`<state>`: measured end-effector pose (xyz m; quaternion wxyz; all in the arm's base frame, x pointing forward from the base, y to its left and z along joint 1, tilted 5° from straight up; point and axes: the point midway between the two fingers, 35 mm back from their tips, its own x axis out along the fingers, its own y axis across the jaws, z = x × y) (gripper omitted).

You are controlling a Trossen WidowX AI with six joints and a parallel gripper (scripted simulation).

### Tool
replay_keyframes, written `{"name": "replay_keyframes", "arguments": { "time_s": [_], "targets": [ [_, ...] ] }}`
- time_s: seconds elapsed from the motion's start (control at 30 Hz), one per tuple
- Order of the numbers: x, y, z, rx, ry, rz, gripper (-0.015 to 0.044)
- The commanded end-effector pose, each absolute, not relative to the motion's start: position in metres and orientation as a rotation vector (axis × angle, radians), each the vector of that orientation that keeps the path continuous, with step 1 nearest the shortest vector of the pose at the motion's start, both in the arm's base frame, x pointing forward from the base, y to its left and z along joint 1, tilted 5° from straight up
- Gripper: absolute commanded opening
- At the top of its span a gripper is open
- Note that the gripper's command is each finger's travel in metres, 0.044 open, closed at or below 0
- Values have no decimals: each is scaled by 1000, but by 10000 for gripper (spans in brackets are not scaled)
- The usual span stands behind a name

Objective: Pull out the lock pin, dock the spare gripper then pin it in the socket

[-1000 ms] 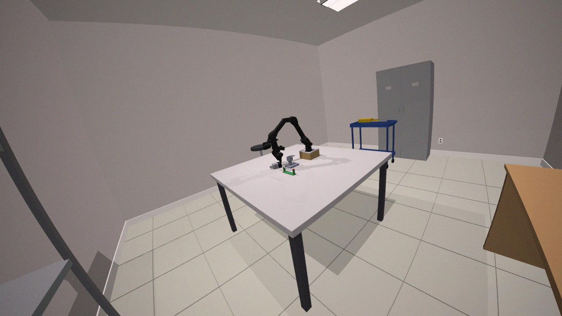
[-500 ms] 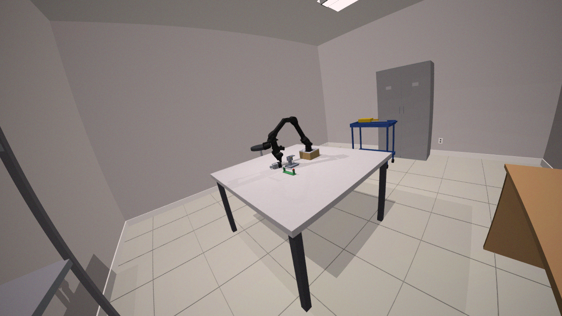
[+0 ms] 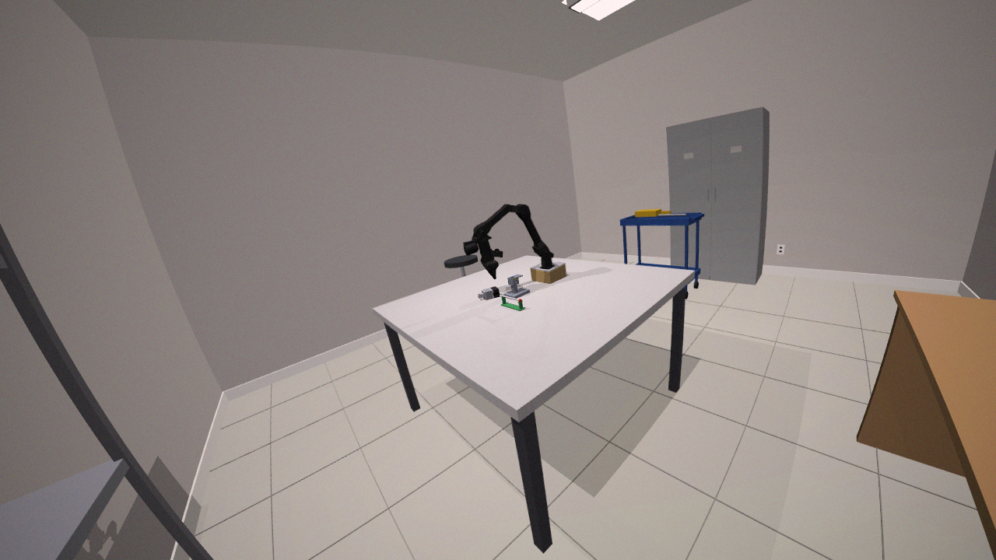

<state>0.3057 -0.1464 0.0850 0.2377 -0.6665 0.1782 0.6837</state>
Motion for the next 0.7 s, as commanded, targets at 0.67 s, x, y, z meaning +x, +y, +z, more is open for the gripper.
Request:
{"name": "replay_keyframes", "arguments": {
  "time_s": [0.67],
  "targets": [
    [323,-155,97,-655,1195,307,440]
  ]
}}
